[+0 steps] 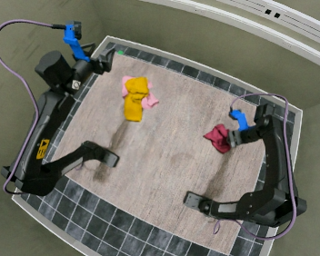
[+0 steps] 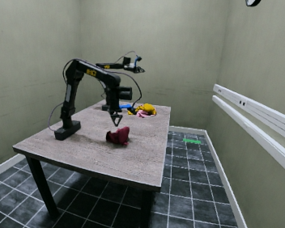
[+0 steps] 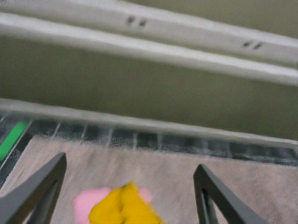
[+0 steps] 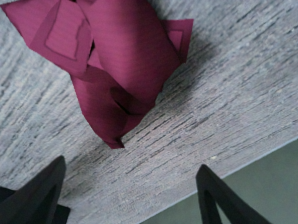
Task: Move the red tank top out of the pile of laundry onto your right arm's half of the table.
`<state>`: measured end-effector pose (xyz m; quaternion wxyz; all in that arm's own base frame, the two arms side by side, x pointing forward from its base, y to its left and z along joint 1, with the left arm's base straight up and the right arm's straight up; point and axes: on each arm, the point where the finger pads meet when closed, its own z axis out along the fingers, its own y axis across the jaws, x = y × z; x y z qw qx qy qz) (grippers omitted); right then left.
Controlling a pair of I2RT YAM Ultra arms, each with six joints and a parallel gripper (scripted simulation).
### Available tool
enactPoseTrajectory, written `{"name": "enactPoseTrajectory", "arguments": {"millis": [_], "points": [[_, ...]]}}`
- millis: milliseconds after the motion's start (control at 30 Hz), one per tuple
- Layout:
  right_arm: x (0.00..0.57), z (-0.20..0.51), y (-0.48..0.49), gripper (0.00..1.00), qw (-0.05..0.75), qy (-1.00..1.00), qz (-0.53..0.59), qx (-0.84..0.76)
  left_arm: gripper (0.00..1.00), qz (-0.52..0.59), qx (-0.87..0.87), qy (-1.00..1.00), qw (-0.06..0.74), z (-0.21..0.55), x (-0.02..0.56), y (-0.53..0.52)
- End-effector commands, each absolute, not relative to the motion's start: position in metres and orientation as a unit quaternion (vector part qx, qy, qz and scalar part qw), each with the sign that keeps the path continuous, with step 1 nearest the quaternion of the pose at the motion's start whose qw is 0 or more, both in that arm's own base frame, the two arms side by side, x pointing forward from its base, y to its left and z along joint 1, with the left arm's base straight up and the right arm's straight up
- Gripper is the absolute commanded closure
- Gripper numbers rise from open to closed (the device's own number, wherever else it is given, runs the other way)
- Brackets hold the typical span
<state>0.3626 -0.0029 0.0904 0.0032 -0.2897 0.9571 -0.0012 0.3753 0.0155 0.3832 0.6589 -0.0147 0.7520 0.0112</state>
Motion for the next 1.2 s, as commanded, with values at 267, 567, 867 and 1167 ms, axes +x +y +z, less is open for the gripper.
{"name": "enactPoseTrajectory", "arguments": {"millis": [267, 567, 867, 1167], "points": [[0.375, 0.093, 0.0, 0.08, 0.021, 0.956, -0.002, -0.293, 0.08, 0.006, -0.005, 0.673, 0.739, 0.441, 0.374, 0.004], [0.388, 0.122, 0.003, 0.08, 0.107, 0.958, -0.023, -0.264, 0.08, -0.001, 0.002, 0.684, 0.729, 0.43, 0.379, -0.001], [0.428, 0.181, 0.001, 0.08, 0.295, 0.938, -0.057, -0.172, 0.08, -0.001, 0.002, 0.686, 0.727, 0.429, 0.379, -0.001], [0.432, 0.269, 0.002, 0.08, 0.468, 0.876, -0.059, -0.105, 0.08, -0.001, 0.002, 0.686, 0.727, 0.429, 0.379, -0.001]]}}
